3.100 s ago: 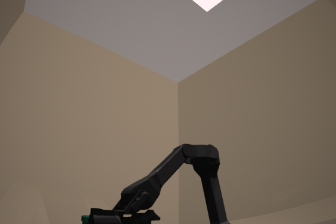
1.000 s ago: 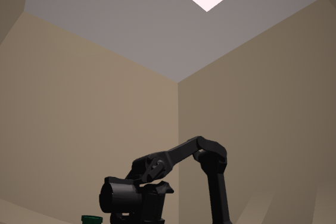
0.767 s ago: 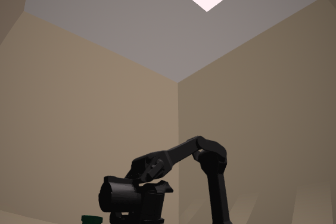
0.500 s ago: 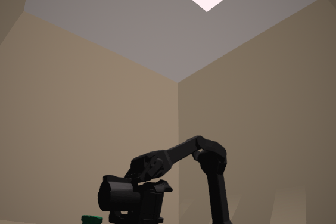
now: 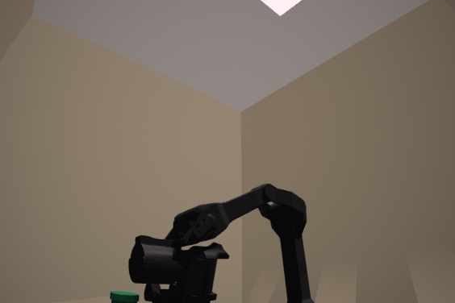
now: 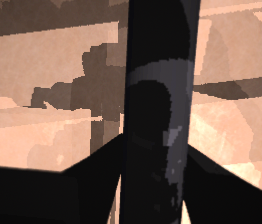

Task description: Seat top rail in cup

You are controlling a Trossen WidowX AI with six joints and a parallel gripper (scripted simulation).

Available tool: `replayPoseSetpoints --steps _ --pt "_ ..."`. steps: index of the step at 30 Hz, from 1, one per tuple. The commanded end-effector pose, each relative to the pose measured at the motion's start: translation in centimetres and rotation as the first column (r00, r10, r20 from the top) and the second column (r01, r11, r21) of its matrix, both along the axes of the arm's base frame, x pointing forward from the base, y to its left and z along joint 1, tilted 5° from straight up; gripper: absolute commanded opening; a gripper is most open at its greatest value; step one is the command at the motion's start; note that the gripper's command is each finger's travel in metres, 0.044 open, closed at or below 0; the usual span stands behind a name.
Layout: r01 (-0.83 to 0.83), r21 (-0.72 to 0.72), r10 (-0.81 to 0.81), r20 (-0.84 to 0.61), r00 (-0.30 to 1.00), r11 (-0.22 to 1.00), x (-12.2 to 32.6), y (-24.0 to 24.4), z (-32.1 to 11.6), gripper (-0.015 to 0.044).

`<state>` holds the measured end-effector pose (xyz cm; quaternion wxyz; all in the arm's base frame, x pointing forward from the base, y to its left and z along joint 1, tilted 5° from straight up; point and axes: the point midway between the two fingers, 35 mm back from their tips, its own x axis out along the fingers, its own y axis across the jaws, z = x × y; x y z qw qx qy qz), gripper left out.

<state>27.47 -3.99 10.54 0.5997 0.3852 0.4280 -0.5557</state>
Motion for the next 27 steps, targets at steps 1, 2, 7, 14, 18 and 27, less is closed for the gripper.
replayPoseSetpoints --steps 1,2,7,14,18,27 --pt "0.002 -0.012 -0.002 0.007 1.000 1.000 0.23 -1.00 0.22 0.0000" --pt "0.002 -0.011 -0.002 0.005 1.000 1.000 0.21 -1.17 0.19 0.0000" --pt "0.001 -0.011 -0.001 0.003 1.000 1.000 0.18 -1.41 0.15 0.0000" --pt "0.001 -0.011 -0.001 0.003 1.000 1.000 0.18 -1.41 0.15 0.0000" --pt "0.001 -0.011 -0.001 0.003 1.000 1.000 0.18 -1.41 0.15 0.0000" --pt "0.001 -0.011 -0.001 0.003 1.000 1.000 0.18 -1.41 0.15 0.0000"
